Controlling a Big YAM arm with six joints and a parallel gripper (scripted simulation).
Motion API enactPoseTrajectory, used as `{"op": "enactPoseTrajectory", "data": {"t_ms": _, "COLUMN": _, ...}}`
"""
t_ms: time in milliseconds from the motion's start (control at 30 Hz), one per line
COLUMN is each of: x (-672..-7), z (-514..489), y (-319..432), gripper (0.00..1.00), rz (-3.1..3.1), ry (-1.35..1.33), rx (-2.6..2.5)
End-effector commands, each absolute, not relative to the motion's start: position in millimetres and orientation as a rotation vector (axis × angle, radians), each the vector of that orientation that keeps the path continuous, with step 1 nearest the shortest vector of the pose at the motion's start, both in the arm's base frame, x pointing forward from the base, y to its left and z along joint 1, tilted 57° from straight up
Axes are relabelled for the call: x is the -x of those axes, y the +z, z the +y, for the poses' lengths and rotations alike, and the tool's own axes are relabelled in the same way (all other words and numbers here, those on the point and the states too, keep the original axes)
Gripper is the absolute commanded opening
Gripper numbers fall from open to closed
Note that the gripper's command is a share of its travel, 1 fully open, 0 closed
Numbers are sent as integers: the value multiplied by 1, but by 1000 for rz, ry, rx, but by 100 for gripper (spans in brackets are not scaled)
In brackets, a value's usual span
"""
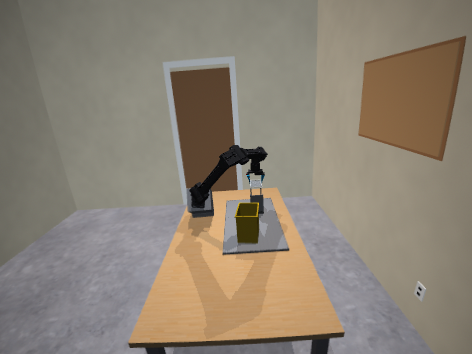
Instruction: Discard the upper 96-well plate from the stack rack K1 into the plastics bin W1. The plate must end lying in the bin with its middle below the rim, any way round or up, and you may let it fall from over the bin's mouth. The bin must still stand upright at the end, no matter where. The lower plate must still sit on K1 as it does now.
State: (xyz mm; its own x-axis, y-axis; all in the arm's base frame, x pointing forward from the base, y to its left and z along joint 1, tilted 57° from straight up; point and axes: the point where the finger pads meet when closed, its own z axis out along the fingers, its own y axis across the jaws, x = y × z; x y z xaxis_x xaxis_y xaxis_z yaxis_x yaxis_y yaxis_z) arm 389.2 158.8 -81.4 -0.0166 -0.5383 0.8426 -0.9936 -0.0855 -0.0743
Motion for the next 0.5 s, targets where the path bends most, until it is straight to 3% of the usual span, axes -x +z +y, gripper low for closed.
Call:
{"op": "enactPoseTrajectory", "data": {"t_ms": 0, "x": -405, "z": 186, "y": -70, "gripper": 0, "rz": -1667, "ry": 1036, "rx": -1706}}
{"op": "enactPoseTrajectory", "data": {"t_ms": 467, "x": -386, "z": 145, "y": -42, "gripper": 0, "rz": -1748, "ry": 1073, "rx": -1605}}
